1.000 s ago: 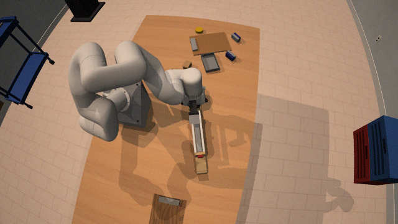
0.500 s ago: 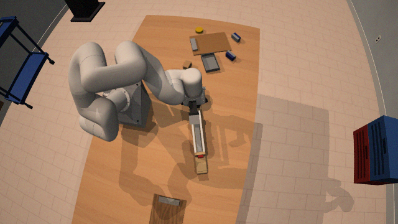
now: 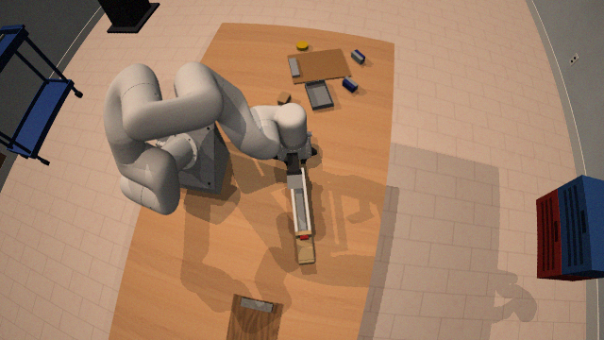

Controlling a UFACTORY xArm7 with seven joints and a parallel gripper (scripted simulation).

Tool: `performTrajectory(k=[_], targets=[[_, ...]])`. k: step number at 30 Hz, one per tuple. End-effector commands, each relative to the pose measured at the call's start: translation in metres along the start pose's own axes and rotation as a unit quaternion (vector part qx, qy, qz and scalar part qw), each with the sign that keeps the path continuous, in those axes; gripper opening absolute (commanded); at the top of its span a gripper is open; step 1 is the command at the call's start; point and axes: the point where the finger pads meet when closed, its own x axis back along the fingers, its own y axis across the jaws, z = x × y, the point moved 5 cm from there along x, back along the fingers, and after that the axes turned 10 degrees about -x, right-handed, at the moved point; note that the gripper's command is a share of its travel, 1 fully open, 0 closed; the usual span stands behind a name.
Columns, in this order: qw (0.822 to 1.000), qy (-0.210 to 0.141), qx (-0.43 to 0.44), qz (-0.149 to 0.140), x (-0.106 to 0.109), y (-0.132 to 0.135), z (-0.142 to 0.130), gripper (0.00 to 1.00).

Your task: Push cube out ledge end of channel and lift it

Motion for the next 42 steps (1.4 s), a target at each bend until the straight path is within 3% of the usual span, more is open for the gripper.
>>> performTrajectory(k=[1,23,27,33,42], targets=[[1.000,-0.001,0.000,0.002,0.001,-0.001,-0.001,0.38],[1.000,-0.001,0.000,0.002,0.002,-0.001,-0.001,0.38],[1.000,-0.001,0.000,0.002,0.011,-0.001,-0.001,0.38],[1.000,-0.001,0.000,0.002,0.069,-0.001,-0.001,0.38],[1.000,-0.001,0.000,0.002,0.072,-0.001,-0.001,0.38]])
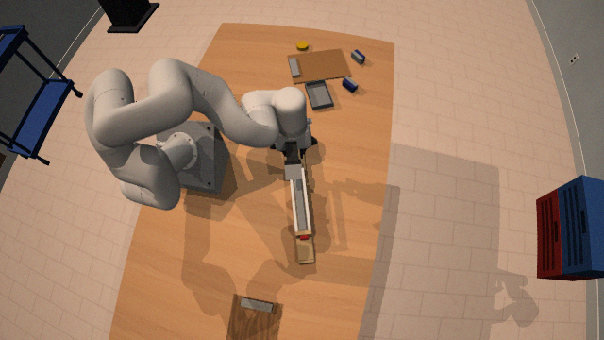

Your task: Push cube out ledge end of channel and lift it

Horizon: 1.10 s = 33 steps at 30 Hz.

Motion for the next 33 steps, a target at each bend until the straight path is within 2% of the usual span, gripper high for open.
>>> performTrajectory(k=[1,4,5,7,10,12,19,25,33], targets=[[1.000,-0.002,0.001,0.003,0.002,-0.002,-0.001,0.38],[1.000,-0.002,0.001,0.003,0.002,-0.002,-0.001,0.38],[1.000,-0.002,0.001,0.003,0.002,-0.002,-0.002,0.00],[1.000,-0.001,0.000,0.005,0.004,-0.001,-0.021,0.00],[1.000,-0.001,0.000,0.005,0.004,0.009,-0.078,0.00],[1.000,-0.001,0.001,0.003,0.003,0.015,-0.097,0.00],[1.000,-0.002,0.001,0.003,-0.007,0.015,-0.099,0.00],[1.000,-0.002,0.001,0.003,-0.042,0.015,-0.099,0.00],[1.000,-0.002,0.001,0.003,-0.049,0.015,-0.099,0.00]])
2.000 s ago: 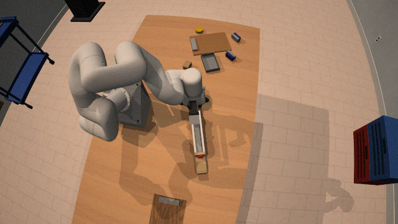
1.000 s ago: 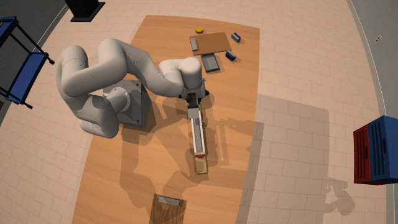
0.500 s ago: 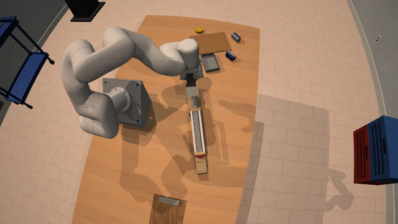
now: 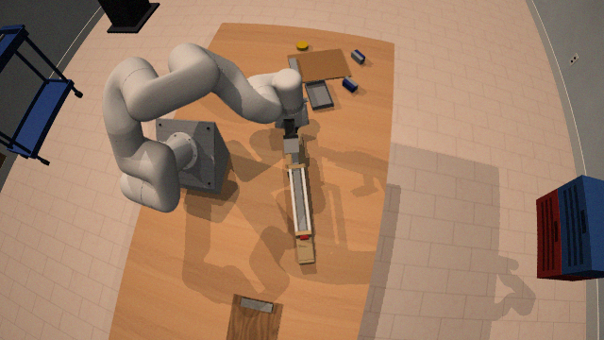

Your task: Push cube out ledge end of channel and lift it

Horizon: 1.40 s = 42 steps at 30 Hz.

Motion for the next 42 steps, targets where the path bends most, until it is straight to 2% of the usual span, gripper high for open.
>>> performTrajectory(k=[1,13,42], targets=[[1.000,0.000,0.000,0.001,-0.004,0.000,0.000,0.00],[1.000,0.000,0.000,0.000,-0.022,0.000,0.000,0.00],[1.000,0.000,0.000,0.000,-0.022,-0.004,0.022,0.00]])
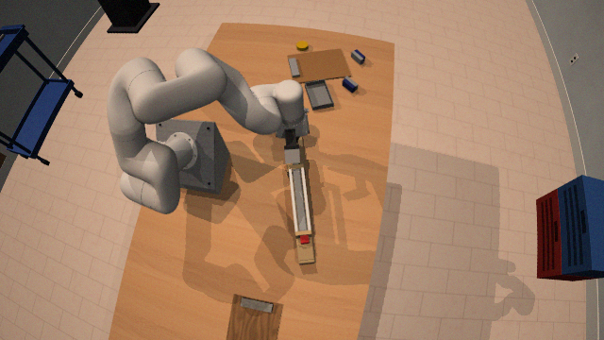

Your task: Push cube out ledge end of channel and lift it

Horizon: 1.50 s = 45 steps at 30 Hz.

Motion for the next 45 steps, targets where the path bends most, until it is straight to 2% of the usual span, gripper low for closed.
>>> performTrajectory(k=[1,34,36,41,45], targets=[[1.000,-0.001,0.000,0.002,0.001,-0.002,0.002,0.00],[1.000,-0.001,0.000,0.002,0.002,-0.006,0.029,0.00],[1.000,-0.001,0.000,0.002,0.011,-0.006,0.029,0.00],[1.000,-0.001,0.000,0.002,0.064,-0.006,0.030,0.00],[1.000,-0.001,0.000,0.002,0.073,-0.006,0.030,0.00]])
